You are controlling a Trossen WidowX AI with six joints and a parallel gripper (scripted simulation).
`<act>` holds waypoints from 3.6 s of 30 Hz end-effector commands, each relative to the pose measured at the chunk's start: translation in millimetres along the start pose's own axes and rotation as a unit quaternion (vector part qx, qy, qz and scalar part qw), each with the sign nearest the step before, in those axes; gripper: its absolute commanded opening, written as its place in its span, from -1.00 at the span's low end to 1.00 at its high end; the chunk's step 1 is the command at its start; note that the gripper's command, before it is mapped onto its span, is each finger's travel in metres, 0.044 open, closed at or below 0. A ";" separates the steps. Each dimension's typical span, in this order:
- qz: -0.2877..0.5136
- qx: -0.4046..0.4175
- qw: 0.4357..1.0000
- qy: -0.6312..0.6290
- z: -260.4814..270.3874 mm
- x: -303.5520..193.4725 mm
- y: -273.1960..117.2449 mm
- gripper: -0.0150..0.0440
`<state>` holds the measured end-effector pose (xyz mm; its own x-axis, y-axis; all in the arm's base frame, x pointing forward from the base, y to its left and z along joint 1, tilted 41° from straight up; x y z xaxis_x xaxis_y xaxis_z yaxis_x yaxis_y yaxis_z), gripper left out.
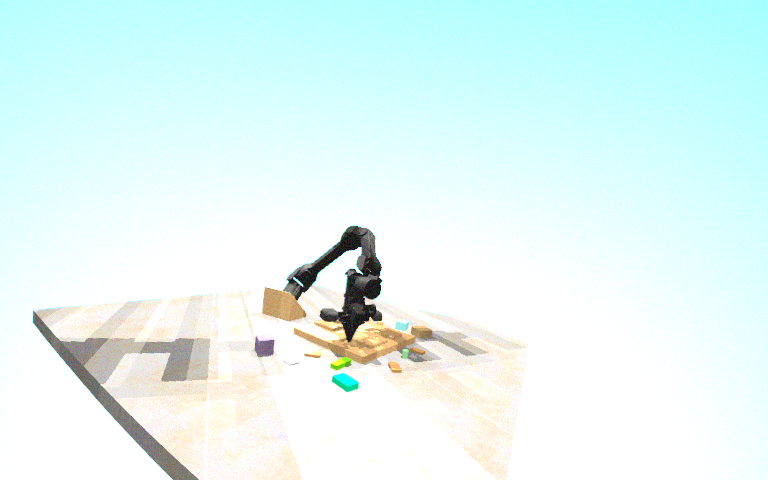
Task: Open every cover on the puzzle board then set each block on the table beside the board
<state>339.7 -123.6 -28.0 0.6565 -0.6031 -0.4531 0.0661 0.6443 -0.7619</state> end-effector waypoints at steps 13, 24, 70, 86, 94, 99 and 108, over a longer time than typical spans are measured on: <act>0.005 0.001 1.000 -0.001 -0.9 -1.6 -7.0 -0.40; 0.002 -0.001 1.000 -0.010 0.5 -1.4 -62.8 0.00; 0.002 -0.001 1.000 -0.011 1.1 -1.9 -27.9 0.00; 0.002 0.000 1.000 -0.011 1.4 -1.8 -12.9 0.00; 0.002 0.000 1.000 -0.011 1.5 -1.9 -6.4 0.00; 0.002 0.000 1.000 -0.011 1.5 -1.9 -6.4 0.00; 0.002 0.000 1.000 -0.011 1.5 -1.9 -3.3 0.00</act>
<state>339.5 -125.8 -21.7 0.6755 -0.5899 -0.4424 0.0626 0.6438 -0.7627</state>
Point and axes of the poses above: the point midway between the two fingers, 35 mm back from their tips, its own y axis out along the fingers, its own z axis across the jaws, x = y × z, the point moved 6 cm from there along -y, back along the fingers, and after that the axes turned 9 degrees about y, right-handed, at the moved point
